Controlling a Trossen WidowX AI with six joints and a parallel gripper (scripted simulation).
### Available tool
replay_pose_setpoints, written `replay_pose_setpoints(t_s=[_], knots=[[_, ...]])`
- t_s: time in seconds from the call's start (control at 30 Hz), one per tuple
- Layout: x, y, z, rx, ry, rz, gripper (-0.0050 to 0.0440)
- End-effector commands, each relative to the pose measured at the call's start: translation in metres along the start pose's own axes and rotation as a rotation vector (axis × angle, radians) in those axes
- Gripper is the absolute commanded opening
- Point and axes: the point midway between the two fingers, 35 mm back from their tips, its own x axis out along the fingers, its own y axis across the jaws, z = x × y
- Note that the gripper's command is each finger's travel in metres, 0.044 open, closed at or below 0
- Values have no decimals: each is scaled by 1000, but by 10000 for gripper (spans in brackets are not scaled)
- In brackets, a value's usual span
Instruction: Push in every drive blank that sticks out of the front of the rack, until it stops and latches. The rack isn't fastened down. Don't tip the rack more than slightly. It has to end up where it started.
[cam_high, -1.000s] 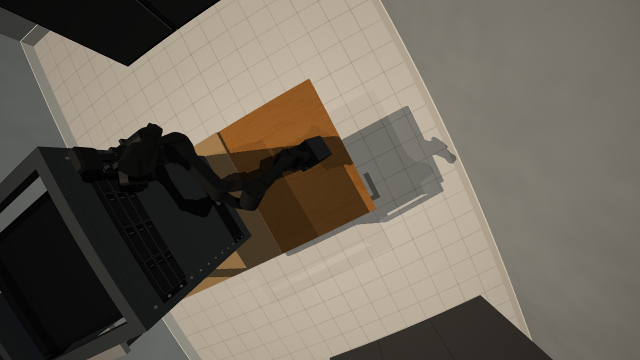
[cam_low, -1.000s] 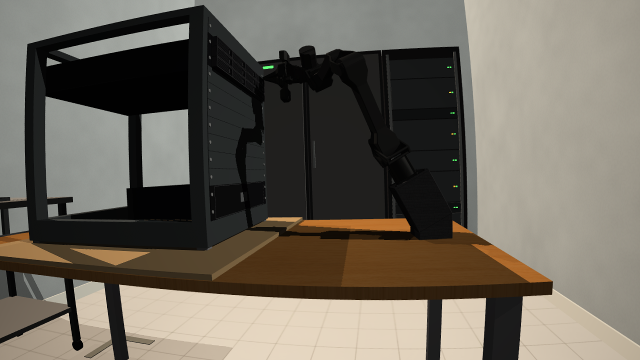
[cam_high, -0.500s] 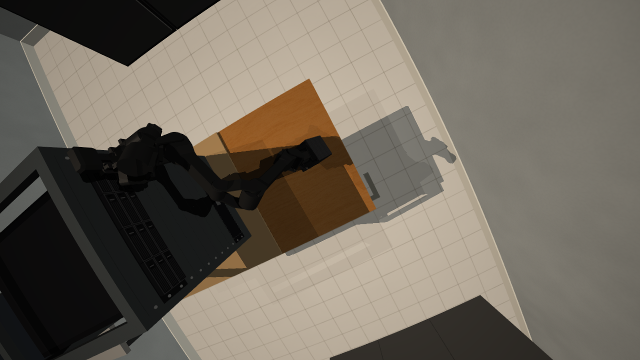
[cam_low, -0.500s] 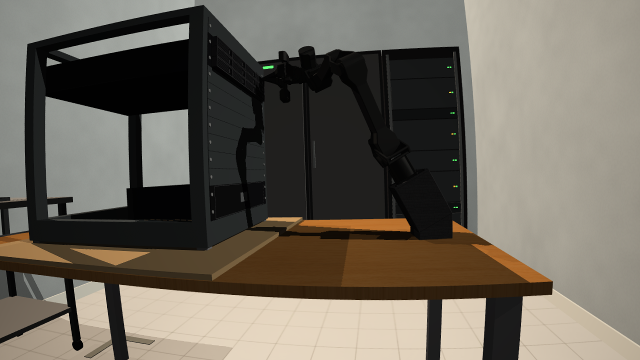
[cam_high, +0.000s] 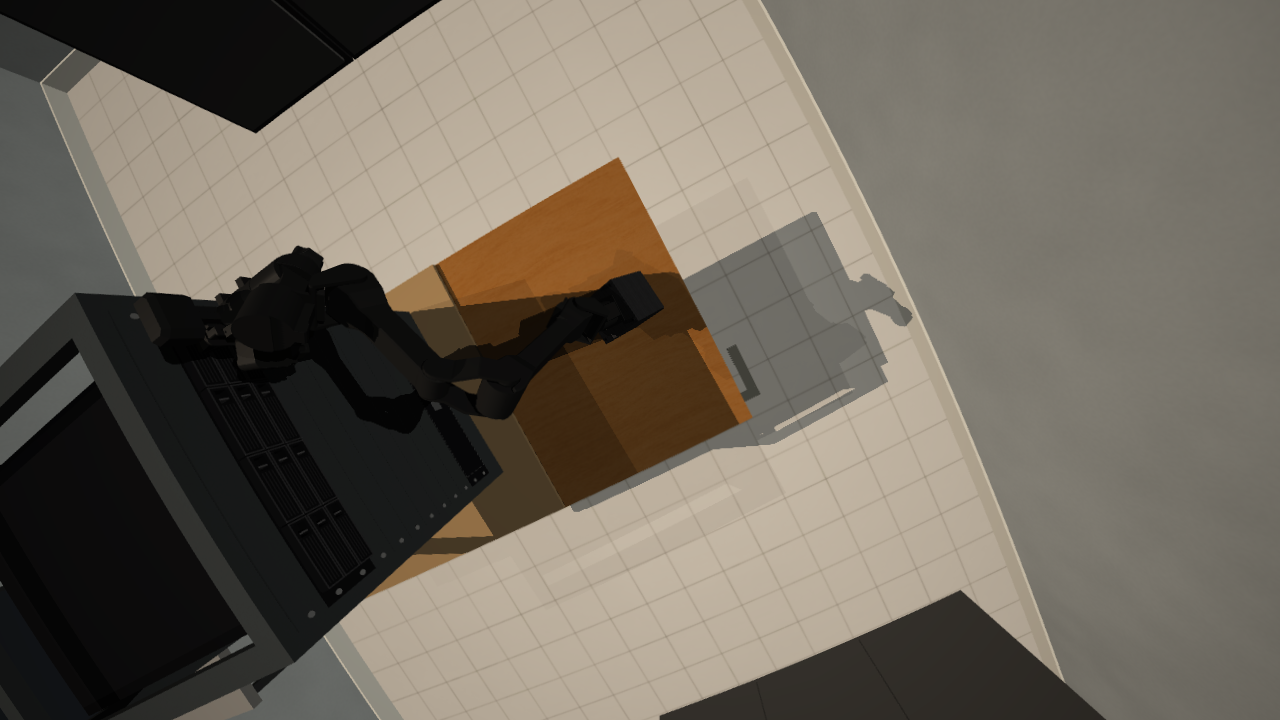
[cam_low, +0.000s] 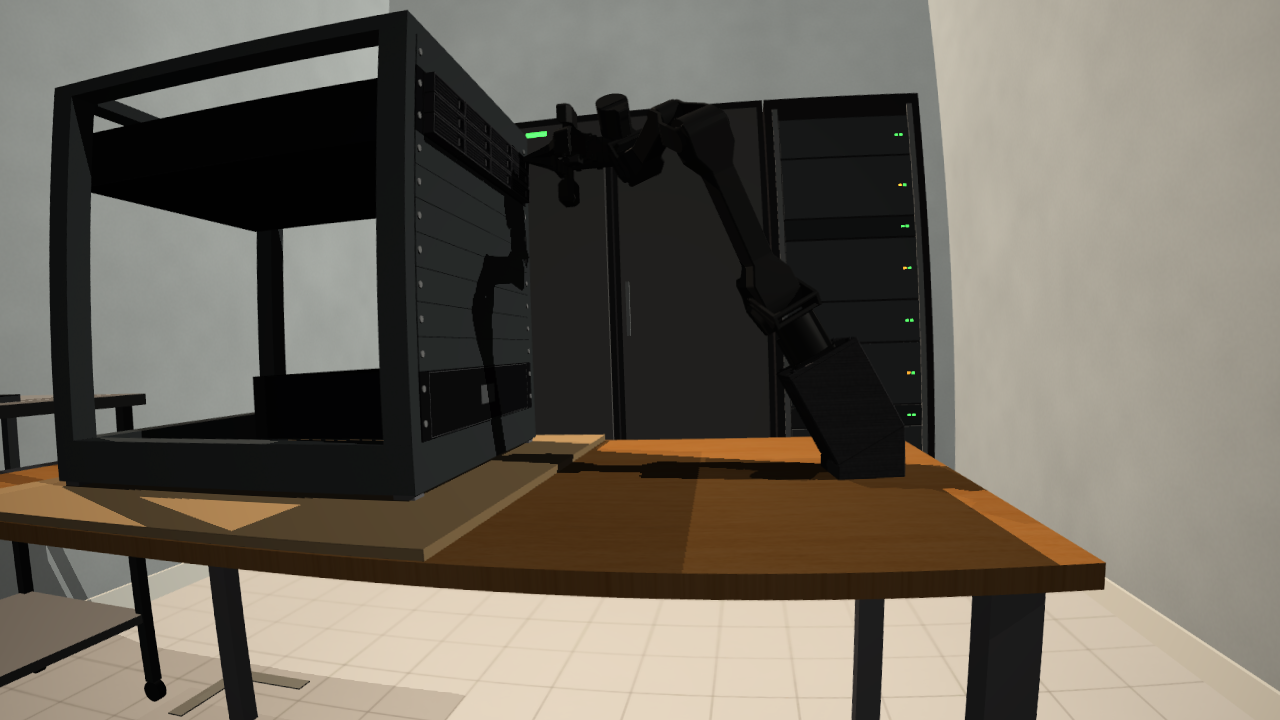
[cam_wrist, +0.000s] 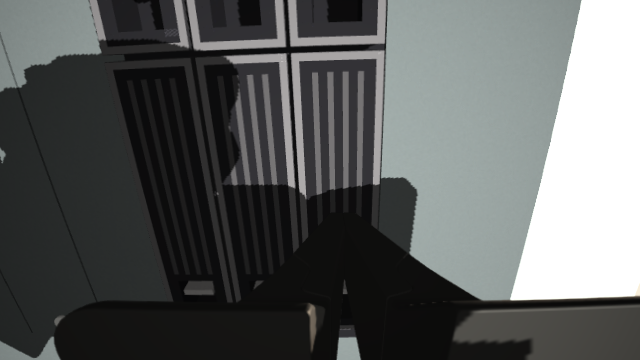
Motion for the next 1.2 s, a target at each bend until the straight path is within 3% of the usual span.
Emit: replay_pose_setpoints(t_s=[0.0,1.17], knots=[[3,-7,5,-20,-9,-10,-50],[10,-7,5,-20,-9,-10,-50]])
